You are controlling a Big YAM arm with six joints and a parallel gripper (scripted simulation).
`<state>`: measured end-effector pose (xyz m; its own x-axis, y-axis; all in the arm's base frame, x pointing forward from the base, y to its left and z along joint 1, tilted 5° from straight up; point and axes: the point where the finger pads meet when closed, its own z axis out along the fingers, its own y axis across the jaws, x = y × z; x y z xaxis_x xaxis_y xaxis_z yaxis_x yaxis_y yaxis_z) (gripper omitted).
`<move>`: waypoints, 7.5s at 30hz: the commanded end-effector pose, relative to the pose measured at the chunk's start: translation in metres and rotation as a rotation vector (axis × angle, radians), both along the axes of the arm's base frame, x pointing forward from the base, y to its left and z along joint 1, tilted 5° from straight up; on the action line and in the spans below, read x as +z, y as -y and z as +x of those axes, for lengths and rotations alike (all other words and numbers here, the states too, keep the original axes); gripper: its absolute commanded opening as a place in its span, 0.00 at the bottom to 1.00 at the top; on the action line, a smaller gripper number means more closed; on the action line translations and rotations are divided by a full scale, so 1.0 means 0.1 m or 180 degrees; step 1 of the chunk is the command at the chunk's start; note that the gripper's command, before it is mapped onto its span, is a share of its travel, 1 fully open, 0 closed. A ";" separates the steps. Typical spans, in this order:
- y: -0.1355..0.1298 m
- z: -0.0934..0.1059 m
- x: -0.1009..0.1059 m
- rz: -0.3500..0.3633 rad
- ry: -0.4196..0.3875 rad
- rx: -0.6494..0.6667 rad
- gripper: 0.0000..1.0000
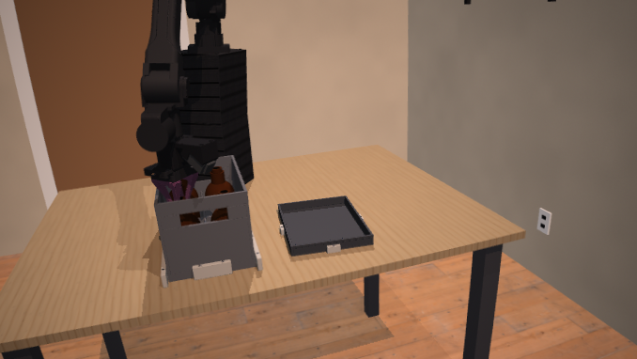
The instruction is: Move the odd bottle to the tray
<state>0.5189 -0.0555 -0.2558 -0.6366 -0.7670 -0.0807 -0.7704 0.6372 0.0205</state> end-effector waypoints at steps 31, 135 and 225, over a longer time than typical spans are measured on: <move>-0.03 0.28 0.10 -0.0020 0.0183 -0.0002 0.00; 0.12 0.05 0.83 -0.0014 0.0080 -0.0007 0.61; -0.37 0.07 1.00 -0.0017 0.0150 0.0001 0.00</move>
